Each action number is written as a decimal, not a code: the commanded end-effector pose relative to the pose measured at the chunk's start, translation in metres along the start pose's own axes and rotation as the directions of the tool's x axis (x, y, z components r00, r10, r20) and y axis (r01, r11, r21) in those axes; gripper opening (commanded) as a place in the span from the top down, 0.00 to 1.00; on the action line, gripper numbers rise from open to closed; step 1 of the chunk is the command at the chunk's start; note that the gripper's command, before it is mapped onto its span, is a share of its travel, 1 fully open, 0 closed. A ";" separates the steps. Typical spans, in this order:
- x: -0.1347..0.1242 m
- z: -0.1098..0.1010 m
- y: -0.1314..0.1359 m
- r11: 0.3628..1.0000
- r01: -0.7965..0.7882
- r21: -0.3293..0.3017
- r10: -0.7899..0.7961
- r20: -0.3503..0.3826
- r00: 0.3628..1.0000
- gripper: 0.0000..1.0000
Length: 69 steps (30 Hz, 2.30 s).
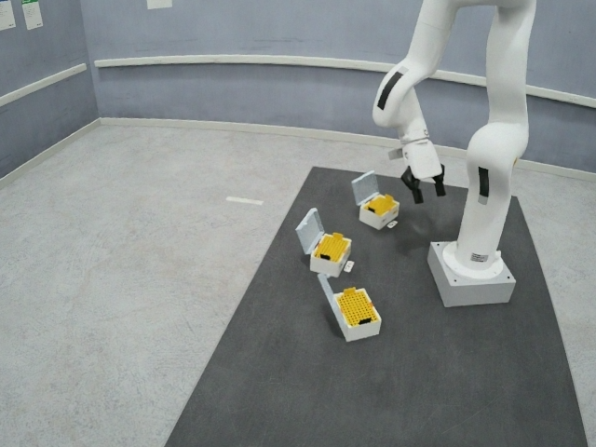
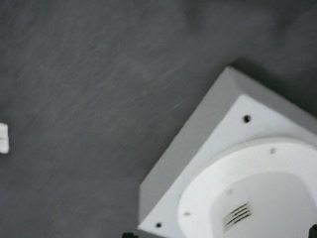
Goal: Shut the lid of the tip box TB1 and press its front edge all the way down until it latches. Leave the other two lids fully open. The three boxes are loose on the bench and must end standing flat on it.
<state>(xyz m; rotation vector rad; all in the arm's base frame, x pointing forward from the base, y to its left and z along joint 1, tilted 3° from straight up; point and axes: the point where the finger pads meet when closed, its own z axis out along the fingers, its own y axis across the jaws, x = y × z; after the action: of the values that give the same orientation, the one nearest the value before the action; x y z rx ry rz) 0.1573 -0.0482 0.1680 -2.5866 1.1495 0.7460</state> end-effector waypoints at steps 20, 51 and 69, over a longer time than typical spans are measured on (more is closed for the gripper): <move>0.044 -0.018 0.053 0.945 -0.313 -0.098 0.259 -0.363 0.895 0.00; 0.097 -0.070 0.050 0.842 -0.451 0.296 0.518 -0.676 0.524 0.00; 0.133 -0.016 0.050 0.842 -0.451 0.295 0.518 -0.676 0.524 0.00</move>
<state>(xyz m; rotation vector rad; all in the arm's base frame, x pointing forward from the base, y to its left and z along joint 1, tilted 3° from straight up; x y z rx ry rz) 0.1963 -0.1648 0.1329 -2.5103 2.1066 -0.2701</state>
